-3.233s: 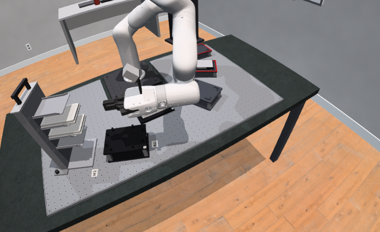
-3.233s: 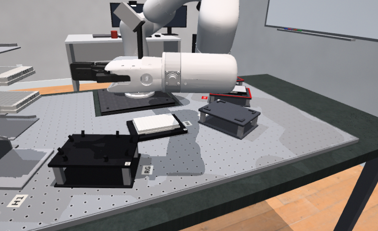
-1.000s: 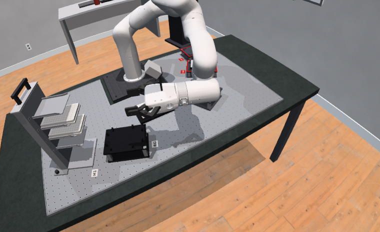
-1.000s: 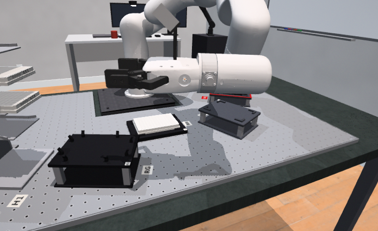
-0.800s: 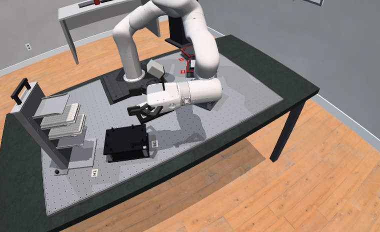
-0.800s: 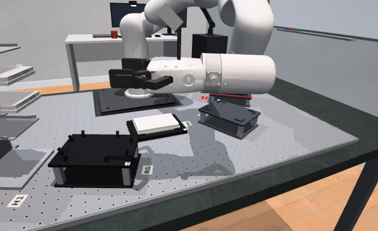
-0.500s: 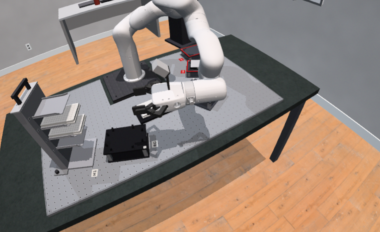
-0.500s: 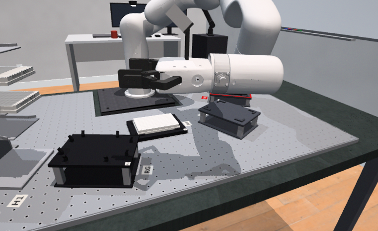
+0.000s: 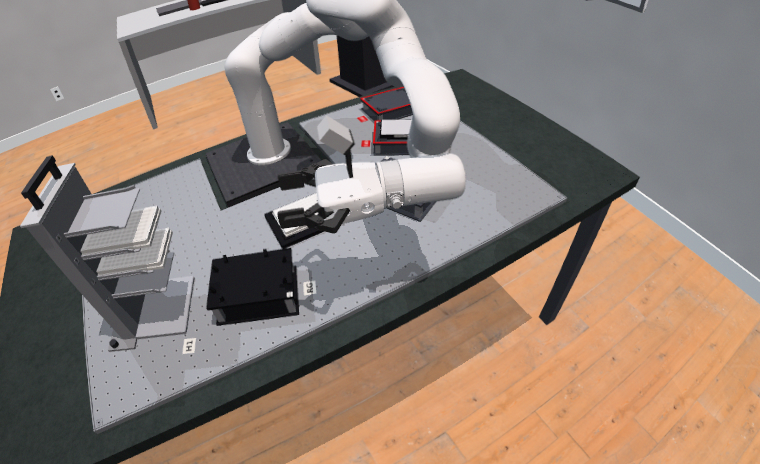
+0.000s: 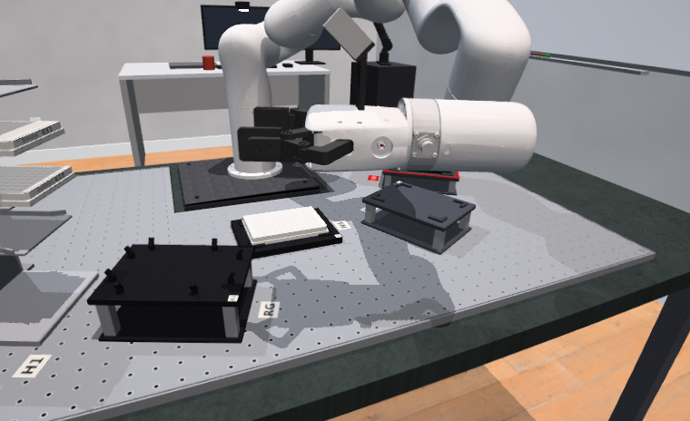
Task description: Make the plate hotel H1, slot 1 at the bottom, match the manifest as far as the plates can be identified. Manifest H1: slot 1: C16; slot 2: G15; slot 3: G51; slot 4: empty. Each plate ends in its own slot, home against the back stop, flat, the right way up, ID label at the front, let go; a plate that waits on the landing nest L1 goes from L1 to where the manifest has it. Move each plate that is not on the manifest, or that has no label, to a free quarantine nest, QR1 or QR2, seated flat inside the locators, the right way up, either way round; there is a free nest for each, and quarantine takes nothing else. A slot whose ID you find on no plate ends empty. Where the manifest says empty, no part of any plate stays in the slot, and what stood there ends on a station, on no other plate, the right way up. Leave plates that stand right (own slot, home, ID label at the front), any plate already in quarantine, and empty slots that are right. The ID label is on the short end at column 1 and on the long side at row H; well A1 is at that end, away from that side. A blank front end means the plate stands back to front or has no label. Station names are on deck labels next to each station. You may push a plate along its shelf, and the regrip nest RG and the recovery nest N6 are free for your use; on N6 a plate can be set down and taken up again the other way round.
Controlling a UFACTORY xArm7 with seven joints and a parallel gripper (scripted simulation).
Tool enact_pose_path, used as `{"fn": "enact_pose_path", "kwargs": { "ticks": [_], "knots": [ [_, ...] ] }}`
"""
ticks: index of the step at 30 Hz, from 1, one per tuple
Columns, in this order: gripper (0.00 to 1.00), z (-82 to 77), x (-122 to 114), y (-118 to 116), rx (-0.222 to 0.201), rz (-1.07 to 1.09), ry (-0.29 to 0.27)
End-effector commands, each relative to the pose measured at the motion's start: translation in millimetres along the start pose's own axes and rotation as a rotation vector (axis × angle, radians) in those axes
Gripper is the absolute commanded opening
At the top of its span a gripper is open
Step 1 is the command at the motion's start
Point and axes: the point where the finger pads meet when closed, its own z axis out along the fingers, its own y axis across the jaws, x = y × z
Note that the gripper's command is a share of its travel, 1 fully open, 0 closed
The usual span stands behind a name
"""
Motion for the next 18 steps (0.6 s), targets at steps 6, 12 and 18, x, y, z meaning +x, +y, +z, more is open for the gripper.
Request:
{"fn": "enact_pose_path", "kwargs": {
  "ticks": [6,12,18],
  "knots": [
    [1.00,-0.6,-11.3,-0.6,-0.002,0.004,-0.001],
    [1.00,0.1,-27.2,-0.6,-0.002,0.004,-0.001],
    [1.00,0.6,-38.1,-0.7,-0.002,0.004,-0.001]
  ]
}}
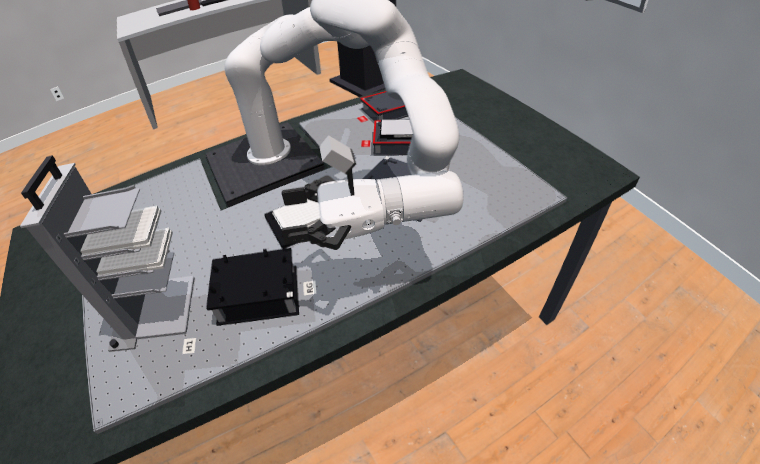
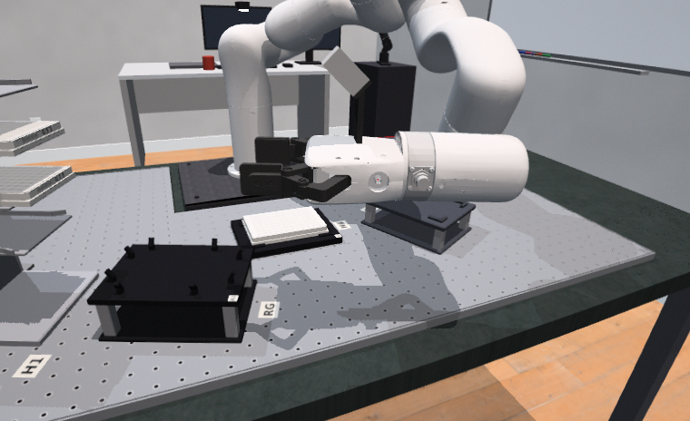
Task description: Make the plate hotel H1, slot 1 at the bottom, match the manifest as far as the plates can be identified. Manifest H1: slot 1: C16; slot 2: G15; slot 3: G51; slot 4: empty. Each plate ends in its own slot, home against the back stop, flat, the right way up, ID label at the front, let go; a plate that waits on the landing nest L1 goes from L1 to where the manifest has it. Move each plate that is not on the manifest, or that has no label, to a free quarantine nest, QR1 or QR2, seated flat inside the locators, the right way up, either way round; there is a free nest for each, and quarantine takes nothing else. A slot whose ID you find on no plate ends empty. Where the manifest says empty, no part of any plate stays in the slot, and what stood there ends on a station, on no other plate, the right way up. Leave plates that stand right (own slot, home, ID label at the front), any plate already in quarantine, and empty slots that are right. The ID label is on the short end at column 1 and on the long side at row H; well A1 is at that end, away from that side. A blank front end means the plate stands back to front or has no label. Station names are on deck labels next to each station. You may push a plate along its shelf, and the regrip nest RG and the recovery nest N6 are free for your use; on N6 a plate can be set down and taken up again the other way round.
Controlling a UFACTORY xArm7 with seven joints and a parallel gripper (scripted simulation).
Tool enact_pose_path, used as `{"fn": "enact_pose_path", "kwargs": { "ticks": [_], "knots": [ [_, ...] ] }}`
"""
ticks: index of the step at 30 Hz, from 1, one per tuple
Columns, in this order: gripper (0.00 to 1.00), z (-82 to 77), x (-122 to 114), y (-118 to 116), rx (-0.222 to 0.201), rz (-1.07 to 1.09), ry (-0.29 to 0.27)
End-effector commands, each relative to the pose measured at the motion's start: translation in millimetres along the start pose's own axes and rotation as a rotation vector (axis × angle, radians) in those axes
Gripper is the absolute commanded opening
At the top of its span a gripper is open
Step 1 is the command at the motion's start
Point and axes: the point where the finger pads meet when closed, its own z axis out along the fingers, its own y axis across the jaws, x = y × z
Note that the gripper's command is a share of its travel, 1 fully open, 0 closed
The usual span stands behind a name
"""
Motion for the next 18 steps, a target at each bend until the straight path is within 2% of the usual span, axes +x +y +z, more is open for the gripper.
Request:
{"fn": "enact_pose_path", "kwargs": {
  "ticks": [1,9,17,18],
  "knots": [
    [1.00,0.0,-3.1,-0.9,0.000,0.005,-0.002],
    [1.00,0.0,-3.1,-0.9,0.000,0.005,-0.002],
    [1.00,-0.1,-3.2,-1.0,0.000,0.005,-0.135],
    [1.00,-0.1,-3.2,-1.0,0.000,0.005,-0.135]
  ]
}}
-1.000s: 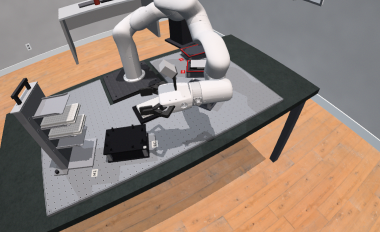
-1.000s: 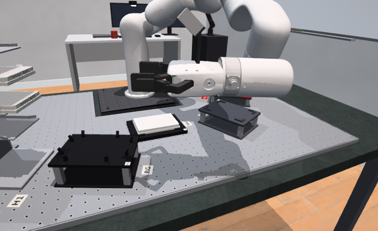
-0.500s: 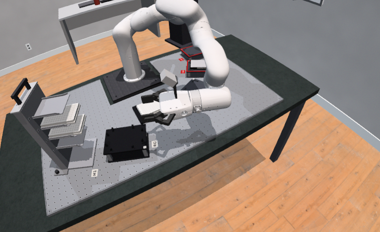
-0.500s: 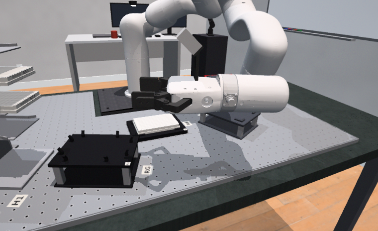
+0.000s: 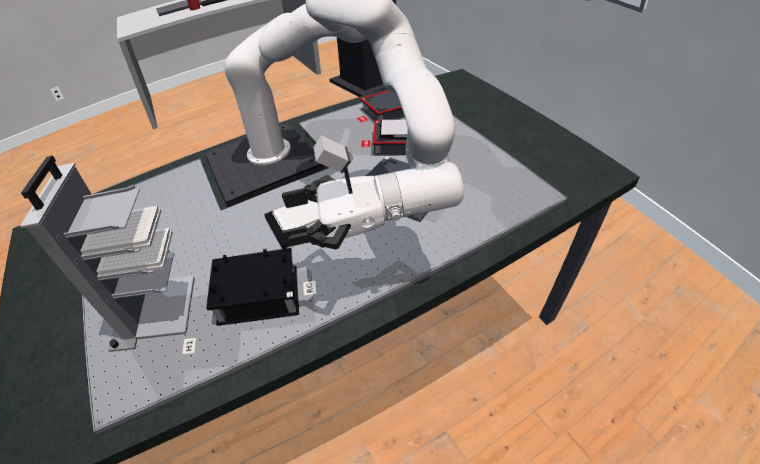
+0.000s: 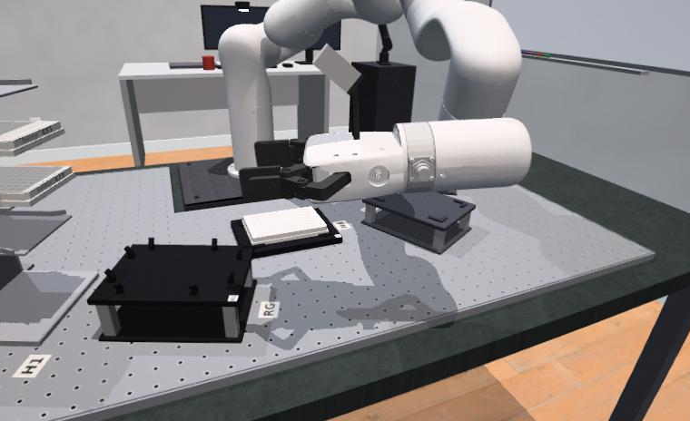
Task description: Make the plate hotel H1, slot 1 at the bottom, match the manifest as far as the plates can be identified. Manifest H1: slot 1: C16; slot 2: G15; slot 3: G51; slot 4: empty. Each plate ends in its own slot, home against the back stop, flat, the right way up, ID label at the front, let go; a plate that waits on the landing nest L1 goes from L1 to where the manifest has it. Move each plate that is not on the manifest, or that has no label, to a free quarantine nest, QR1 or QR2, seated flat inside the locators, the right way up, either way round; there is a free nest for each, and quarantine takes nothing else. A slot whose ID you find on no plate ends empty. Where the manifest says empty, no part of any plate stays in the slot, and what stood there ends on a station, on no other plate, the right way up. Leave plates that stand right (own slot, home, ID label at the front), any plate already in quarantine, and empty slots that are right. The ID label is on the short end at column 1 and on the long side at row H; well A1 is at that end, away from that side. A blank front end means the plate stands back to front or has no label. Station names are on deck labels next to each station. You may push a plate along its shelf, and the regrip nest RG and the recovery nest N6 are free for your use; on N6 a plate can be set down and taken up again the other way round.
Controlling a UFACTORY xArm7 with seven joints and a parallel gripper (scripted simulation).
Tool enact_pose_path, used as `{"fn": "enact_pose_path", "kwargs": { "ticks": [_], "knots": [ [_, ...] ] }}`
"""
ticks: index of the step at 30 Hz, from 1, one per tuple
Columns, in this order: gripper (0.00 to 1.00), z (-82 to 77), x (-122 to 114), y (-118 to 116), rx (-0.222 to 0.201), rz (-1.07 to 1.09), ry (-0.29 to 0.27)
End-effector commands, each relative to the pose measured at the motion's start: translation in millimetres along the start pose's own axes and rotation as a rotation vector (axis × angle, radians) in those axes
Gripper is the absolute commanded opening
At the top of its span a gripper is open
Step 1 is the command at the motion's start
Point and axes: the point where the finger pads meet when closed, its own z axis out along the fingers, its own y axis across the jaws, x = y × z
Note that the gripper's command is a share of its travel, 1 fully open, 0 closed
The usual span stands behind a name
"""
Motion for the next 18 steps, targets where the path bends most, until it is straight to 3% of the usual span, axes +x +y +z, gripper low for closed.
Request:
{"fn": "enact_pose_path", "kwargs": {
  "ticks": [1,16,18],
  "knots": [
    [1.00,0.0,1.5,-0.6,0.001,0.003,-0.047],
    [1.00,0.0,1.4,-0.7,0.002,0.002,-0.297],
    [1.00,0.0,1.4,-0.7,0.002,0.002,-0.297]
  ]
}}
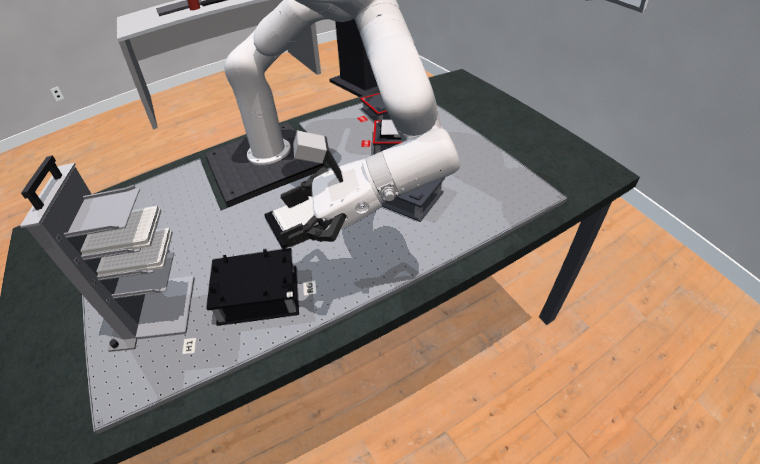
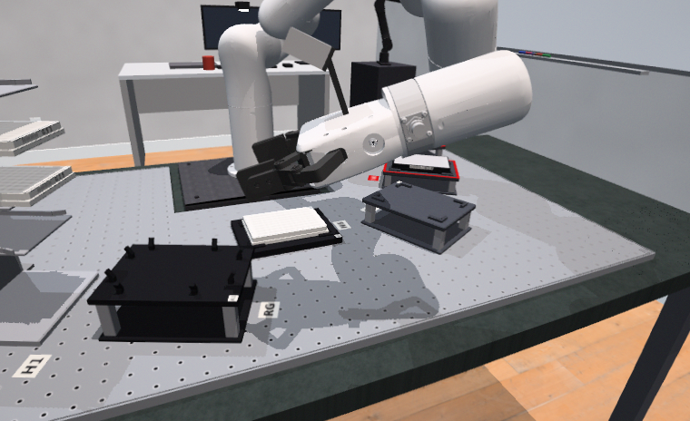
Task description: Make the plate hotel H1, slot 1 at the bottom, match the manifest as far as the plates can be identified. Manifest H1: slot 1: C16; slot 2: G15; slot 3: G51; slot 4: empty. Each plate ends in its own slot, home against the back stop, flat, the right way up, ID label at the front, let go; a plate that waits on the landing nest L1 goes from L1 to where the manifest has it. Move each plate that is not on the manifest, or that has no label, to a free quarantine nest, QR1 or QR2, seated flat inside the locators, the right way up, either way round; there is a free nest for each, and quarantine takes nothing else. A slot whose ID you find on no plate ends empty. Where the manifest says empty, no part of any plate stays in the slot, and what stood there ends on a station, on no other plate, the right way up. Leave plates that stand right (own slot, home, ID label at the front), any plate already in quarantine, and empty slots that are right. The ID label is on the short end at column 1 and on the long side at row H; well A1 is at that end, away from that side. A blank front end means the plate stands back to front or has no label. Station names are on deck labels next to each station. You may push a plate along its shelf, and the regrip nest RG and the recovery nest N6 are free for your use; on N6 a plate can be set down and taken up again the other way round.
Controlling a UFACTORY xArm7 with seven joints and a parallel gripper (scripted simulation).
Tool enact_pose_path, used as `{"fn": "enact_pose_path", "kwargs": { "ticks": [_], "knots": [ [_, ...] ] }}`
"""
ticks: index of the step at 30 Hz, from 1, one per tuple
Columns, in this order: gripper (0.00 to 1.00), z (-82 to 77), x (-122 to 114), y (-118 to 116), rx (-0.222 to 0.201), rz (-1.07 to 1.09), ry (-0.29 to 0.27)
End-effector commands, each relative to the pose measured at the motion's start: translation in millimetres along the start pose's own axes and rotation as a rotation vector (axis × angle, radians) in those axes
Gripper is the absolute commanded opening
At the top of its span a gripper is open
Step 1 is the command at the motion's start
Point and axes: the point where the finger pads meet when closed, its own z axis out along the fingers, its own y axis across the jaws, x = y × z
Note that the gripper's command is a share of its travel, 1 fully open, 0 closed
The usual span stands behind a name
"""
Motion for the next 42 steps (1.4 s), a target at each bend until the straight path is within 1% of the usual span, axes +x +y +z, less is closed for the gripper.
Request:
{"fn": "enact_pose_path", "kwargs": {
  "ticks": [1,15,17,32,34,42],
  "knots": [
    [1.00,-0.3,1.3,-0.7,0.003,0.002,-0.053],
    [1.00,-0.4,1.3,-0.8,0.004,0.002,-0.287],
    [1.00,-0.4,1.3,-0.8,0.004,0.002,-0.287],
    [1.00,-0.4,1.2,-0.9,0.004,0.001,-0.537],
    [1.00,-0.4,1.2,-0.9,0.004,0.001,-0.537],
    [1.00,-0.4,1.2,-0.9,0.004,0.001,-0.670]
  ]
}}
